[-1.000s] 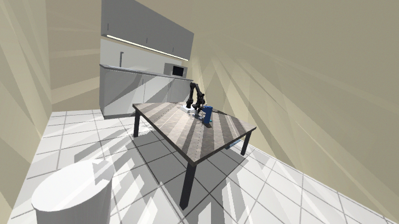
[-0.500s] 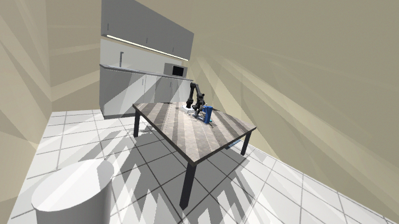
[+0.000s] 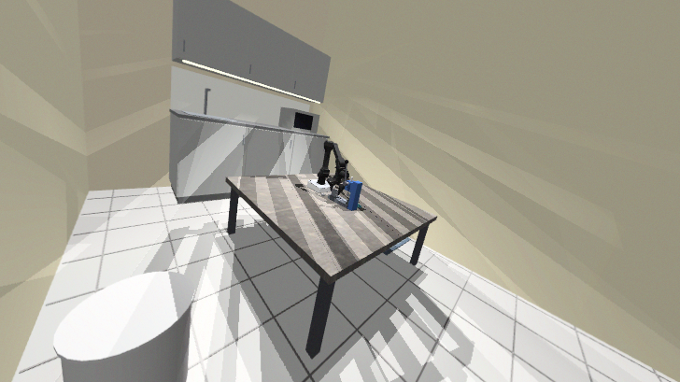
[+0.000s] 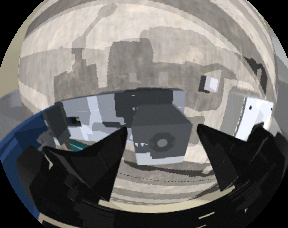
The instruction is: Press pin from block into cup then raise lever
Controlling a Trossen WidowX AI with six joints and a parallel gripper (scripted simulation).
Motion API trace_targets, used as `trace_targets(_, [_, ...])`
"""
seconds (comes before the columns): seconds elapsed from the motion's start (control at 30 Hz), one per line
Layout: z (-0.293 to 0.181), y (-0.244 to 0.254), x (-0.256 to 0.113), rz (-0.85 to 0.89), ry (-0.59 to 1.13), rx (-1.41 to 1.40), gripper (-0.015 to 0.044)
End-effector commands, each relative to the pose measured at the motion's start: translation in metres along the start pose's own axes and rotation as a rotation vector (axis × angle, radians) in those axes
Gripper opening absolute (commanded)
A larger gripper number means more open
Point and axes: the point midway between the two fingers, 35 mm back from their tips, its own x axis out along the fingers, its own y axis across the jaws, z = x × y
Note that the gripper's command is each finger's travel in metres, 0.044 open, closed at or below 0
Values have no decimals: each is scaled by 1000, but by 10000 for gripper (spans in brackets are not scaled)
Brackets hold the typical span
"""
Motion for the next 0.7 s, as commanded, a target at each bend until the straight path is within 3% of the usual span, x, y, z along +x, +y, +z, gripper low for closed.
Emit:
trace_targets(0.0, [1,3,-33,21,-6,3,440])
trace_targets(0.13, [1,2,-35,20,-6,4,440])
trace_targets(0.43, [1,4,-98,32,-6,-1,204])
trace_targets(0.67, [1,4,-100,33,-6,-1,30])
